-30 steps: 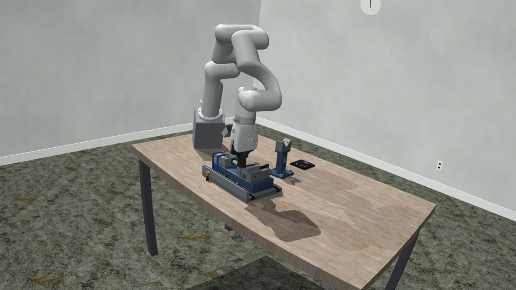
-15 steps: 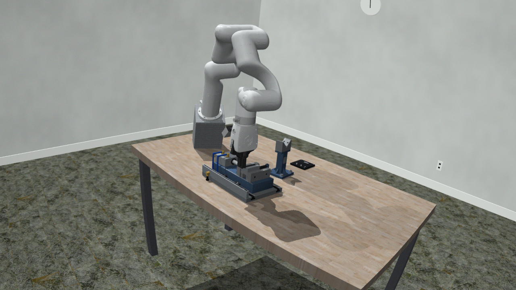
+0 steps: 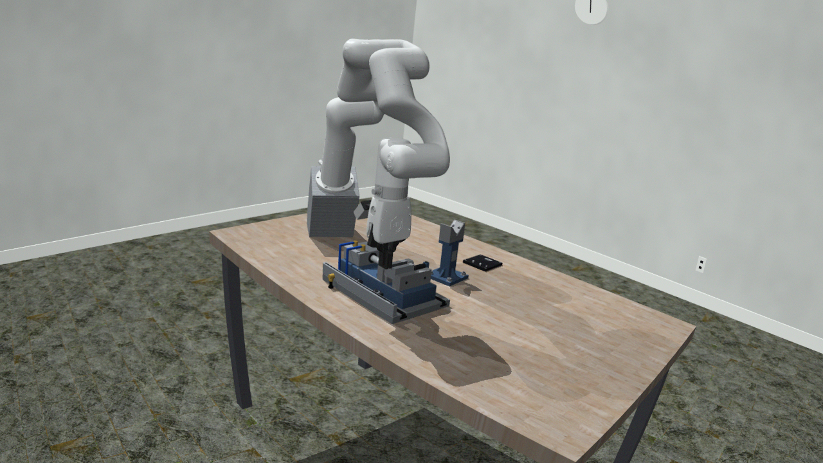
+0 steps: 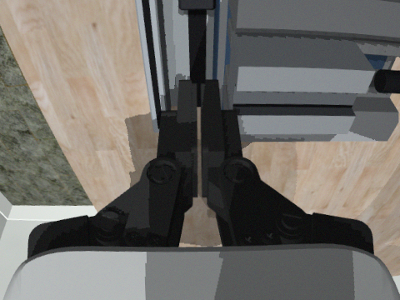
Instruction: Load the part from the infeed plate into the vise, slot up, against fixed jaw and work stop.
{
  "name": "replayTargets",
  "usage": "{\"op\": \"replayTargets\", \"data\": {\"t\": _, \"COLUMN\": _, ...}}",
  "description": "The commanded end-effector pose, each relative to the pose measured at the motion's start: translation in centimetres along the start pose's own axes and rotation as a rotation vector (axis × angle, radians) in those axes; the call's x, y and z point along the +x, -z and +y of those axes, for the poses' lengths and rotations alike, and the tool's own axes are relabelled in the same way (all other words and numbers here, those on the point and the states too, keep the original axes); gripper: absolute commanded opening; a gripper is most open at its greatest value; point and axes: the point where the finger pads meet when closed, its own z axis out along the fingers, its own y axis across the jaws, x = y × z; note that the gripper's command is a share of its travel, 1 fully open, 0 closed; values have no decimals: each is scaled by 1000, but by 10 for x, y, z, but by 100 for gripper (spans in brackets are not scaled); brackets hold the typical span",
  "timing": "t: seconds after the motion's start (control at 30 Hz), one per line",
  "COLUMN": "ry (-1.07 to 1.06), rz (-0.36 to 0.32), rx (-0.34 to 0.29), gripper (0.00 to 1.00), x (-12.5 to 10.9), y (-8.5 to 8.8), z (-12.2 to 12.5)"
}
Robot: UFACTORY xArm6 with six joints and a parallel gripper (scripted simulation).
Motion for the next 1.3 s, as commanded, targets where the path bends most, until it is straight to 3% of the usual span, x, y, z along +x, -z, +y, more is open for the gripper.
{"op": "replayTargets", "data": {"t": 0.0, "ry": 0, "rz": -3, "rx": 1, "gripper": 0, "x": -1, "y": 1, "z": 0}}
{"op": "replayTargets", "data": {"t": 1.27, "ry": 0, "rz": -3, "rx": 1, "gripper": 0, "x": -1, "y": -7, "z": 0}}
